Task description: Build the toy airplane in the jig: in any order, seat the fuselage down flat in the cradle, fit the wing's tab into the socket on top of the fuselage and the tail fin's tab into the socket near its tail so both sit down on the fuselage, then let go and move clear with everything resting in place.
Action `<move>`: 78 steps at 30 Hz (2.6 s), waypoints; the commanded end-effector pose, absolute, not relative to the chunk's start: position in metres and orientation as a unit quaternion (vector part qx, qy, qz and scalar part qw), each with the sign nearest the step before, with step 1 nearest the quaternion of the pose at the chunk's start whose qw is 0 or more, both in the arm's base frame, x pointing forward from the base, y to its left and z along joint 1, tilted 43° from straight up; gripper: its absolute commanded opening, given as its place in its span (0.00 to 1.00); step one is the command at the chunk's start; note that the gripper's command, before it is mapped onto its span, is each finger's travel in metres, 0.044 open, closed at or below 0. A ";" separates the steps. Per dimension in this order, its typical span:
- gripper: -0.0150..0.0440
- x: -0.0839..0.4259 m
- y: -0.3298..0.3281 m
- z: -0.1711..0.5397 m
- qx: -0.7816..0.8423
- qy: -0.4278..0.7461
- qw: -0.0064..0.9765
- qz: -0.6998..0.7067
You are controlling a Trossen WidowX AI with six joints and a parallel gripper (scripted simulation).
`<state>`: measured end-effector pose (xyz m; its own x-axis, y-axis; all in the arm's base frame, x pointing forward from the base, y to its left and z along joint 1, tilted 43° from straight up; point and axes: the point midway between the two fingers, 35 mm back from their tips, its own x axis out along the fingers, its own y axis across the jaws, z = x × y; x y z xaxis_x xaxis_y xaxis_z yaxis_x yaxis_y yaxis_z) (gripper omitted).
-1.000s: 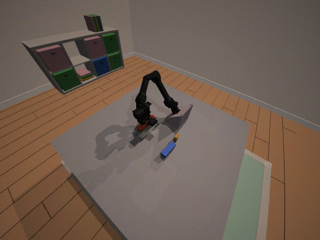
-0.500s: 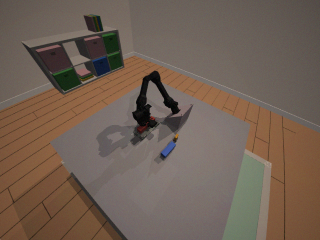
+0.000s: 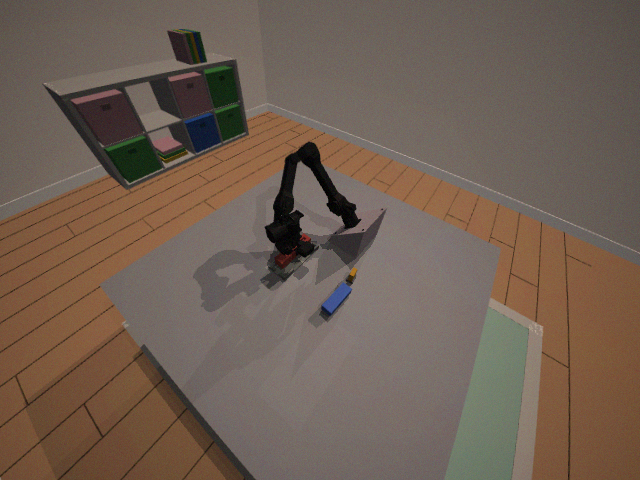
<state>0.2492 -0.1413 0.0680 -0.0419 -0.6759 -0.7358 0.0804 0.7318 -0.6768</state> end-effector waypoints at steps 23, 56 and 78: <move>0.97 0.249 -0.141 0.068 -0.225 0.661 0.655 -0.289; 1.00 0.258 -0.068 0.137 -0.213 0.658 0.658 -0.299; 1.00 0.328 0.122 -0.049 -0.208 0.657 0.661 -0.296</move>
<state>0.3271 0.1110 -0.0352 -0.0397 -0.6678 -0.7433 0.0954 0.7380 -0.6681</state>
